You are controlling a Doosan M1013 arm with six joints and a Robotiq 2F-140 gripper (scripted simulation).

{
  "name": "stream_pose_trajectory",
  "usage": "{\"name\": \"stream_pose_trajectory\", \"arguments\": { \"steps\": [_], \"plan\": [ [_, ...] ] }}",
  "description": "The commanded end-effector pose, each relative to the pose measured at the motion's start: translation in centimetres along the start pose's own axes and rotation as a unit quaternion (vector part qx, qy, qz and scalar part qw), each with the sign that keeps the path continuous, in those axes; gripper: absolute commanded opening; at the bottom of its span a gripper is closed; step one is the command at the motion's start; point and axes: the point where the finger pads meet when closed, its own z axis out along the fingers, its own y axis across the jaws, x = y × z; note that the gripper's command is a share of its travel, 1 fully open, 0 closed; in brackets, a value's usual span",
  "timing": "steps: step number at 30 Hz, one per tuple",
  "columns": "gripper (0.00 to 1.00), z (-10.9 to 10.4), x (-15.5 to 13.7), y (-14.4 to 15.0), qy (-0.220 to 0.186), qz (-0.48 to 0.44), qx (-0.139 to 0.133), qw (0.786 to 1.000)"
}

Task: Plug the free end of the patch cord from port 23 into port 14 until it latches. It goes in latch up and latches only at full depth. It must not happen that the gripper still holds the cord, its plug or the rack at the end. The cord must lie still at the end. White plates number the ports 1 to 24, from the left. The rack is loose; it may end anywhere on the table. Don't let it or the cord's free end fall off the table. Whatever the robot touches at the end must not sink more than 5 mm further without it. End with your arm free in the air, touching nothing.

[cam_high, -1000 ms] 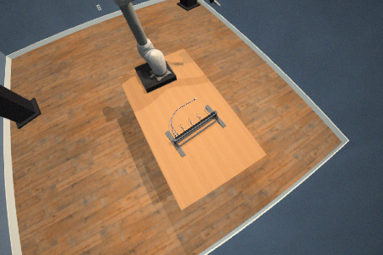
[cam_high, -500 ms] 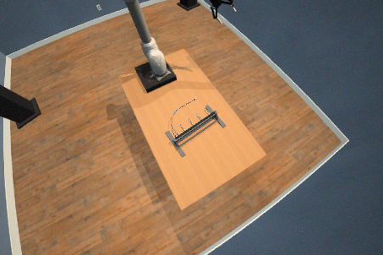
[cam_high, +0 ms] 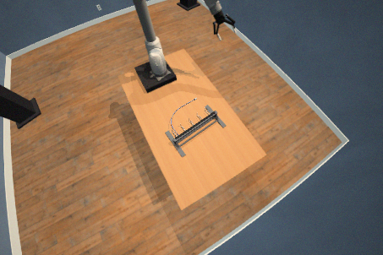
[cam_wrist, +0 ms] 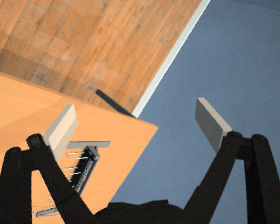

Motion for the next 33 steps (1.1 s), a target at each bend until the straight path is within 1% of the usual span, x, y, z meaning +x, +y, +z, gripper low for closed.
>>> {"name": "stream_pose_trajectory", "arguments": {
  "steps": [1, 2, 4, 5, 7, 18, 19, 21, 22, 25, 33],
  "plan": [
    [1.0, 3.2, -2.5, -1.4, -0.01, 0.006, 0.028, 1.0],
    [1.0, 3.9, -3.1, -1.8, -0.012, 0.008, 0.035, 0.999],
    [1.0, 3.9, -3.1, -1.8, -0.012, 0.008, 0.035, 0.999],
    [1.0, 5.9, -5.0, -2.9, -0.019, 0.014, 0.055, 0.998],
    [1.0, 6.8, -5.8, -3.5, -0.021, 0.017, 0.064, 0.998],
    [1.0, 13.6, -13.2, -9.0, -0.038, 0.051, 0.139, 0.988],
    [1.0, 14.2, -13.8, -9.5, -0.039, 0.054, 0.146, 0.987],
    [1.0, 14.2, -13.8, -9.5, -0.039, 0.054, 0.146, 0.987],
    [1.0, 15.7, -15.8, -11.2, -0.041, 0.066, 0.165, 0.983],
    [1.0, 16.8, -17.3, -12.5, -0.042, 0.075, 0.18, 0.98],
    [1.0, 20.2, -22.6, -17.7, -0.044, 0.115, 0.23, 0.965]
  ]
}}
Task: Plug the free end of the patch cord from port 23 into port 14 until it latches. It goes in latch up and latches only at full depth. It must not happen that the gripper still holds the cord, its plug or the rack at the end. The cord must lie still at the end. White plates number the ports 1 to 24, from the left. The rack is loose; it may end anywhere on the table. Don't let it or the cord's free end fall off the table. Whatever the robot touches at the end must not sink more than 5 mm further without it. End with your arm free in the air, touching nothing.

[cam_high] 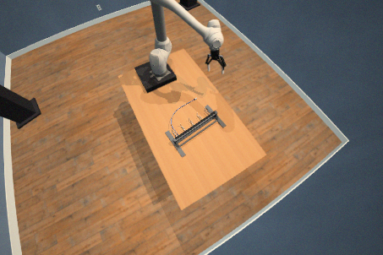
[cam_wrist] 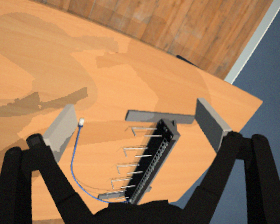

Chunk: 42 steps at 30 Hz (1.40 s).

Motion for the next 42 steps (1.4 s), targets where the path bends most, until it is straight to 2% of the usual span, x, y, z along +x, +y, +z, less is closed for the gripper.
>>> {"name": "stream_pose_trajectory", "arguments": {
  "steps": [1, 3, 5, 7, 20, 22, 26, 31, 42],
  "plan": [
    [1.0, 2.8, -2.9, -1.1, 0.003, 0.019, 0.028, 0.999],
    [1.0, 4.1, -4.3, -1.8, 0.004, 0.03, 0.041, 0.999],
    [1.0, 4.1, -4.3, -1.8, 0.004, 0.03, 0.041, 0.999],
    [1.0, 6.2, -6.7, -3.1, 0.008, 0.05, 0.063, 0.997],
    [1.0, 12.9, -15.0, -9.2, 0.032, 0.134, 0.136, 0.981],
    [1.0, 12.9, -15.0, -9.2, 0.032, 0.134, 0.136, 0.981],
    [1.0, 14.8, -17.4, -11.6, 0.043, 0.166, 0.156, 0.973],
    [1.0, 16.0, -19.1, -13.3, 0.052, 0.189, 0.169, 0.966],
    [1.0, 16.4, -19.6, -14.0, 0.055, 0.198, 0.174, 0.963]
  ]
}}
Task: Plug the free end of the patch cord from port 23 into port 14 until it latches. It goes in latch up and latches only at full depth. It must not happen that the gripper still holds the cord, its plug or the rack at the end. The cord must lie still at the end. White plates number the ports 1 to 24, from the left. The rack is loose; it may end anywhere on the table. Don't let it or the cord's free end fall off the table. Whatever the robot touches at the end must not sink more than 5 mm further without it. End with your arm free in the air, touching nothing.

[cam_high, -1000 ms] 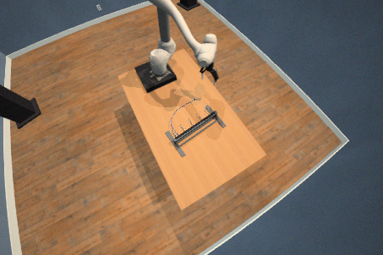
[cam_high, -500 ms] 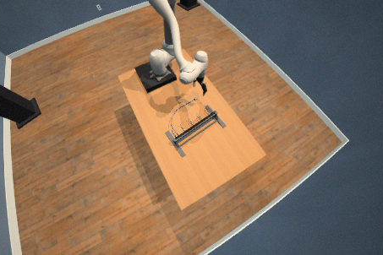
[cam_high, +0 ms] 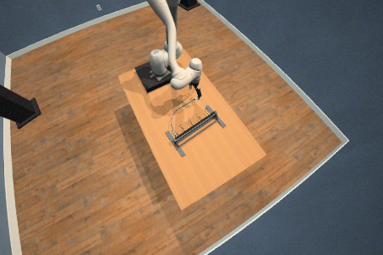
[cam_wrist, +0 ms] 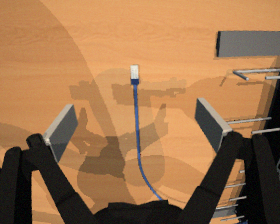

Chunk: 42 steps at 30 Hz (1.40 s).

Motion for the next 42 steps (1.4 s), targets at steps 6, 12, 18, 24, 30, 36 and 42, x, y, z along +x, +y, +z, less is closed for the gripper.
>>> {"name": "stream_pose_trajectory", "arguments": {
  "steps": [6, 12, 18, 24, 30, 36, 42],
  "plan": [
    [0.0, 0.0, 0.0, 0.0, 0.0, 0.0, 0.0, 1.0],
    [0.0, 0.0, 0.0, 0.0, 0.0, 0.0, 0.0, 1.0],
    [0.0, 0.0, 0.0, 0.0, 0.0, 0.0, 0.0, 1.0],
    [0.0, 0.0, 0.0, 0.0, 0.0, 0.0, 0.0, 1.0],
    [0.0, 0.0, 0.0, 0.0, 0.0, 0.0, 0.0, 1.0],
    [0.0, 0.0, 0.1, 0.1, 0.002, 0.006, -0.004, 1.0],
    [0.0, 0.1, 1.3, 2.3, 0.042, 0.116, -0.072, 0.99]
  ]
}}
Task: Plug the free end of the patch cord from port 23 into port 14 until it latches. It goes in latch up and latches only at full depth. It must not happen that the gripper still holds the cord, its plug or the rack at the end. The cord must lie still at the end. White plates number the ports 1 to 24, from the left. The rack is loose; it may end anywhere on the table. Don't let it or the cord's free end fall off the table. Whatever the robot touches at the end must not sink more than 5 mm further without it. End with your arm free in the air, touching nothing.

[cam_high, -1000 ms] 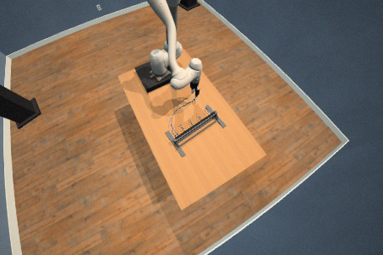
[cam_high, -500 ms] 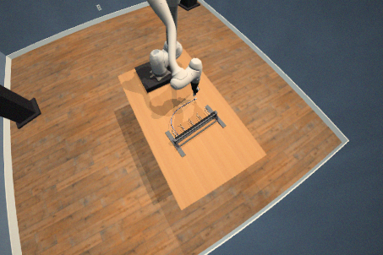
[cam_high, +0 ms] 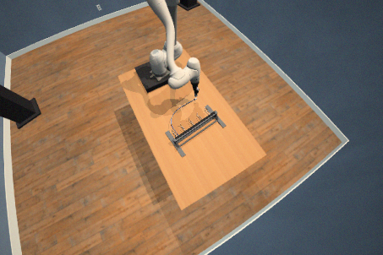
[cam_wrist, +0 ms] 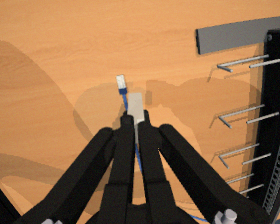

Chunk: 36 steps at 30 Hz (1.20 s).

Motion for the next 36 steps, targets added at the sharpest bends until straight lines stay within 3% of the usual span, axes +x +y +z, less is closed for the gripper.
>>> {"name": "stream_pose_trajectory", "arguments": {
  "steps": [1, 4, 6, 7, 14, 21, 23, 24, 27, 36],
  "plan": [
    [0.0, 0.2, 0.9, 1.2, 0.024, 0.067, -0.043, 0.996],
    [0.0, 0.0, 1.3, 2.1, 0.044, 0.117, -0.072, 0.99],
    [0.0, 0.0, 1.3, 2.1, 0.044, 0.117, -0.072, 0.99],
    [0.0, -0.3, 1.6, 3.0, 0.065, 0.165, -0.097, 0.979],
    [0.0, -1.3, 1.9, 5.0, 0.114, 0.267, -0.149, 0.945],
    [0.0, -3.1, 1.5, 7.0, 0.172, 0.374, -0.2, 0.889],
    [0.0, -3.1, 1.5, 7.0, 0.172, 0.374, -0.2, 0.889],
    [0.0, -4.0, 1.1, 7.8, 0.197, 0.416, -0.219, 0.86],
    [0.0, -4.8, 0.7, 8.3, 0.217, 0.446, -0.232, 0.836],
    [0.0, -8.4, -1.8, 10.0, 0.299, 0.556, -0.279, 0.724]
  ]
}}
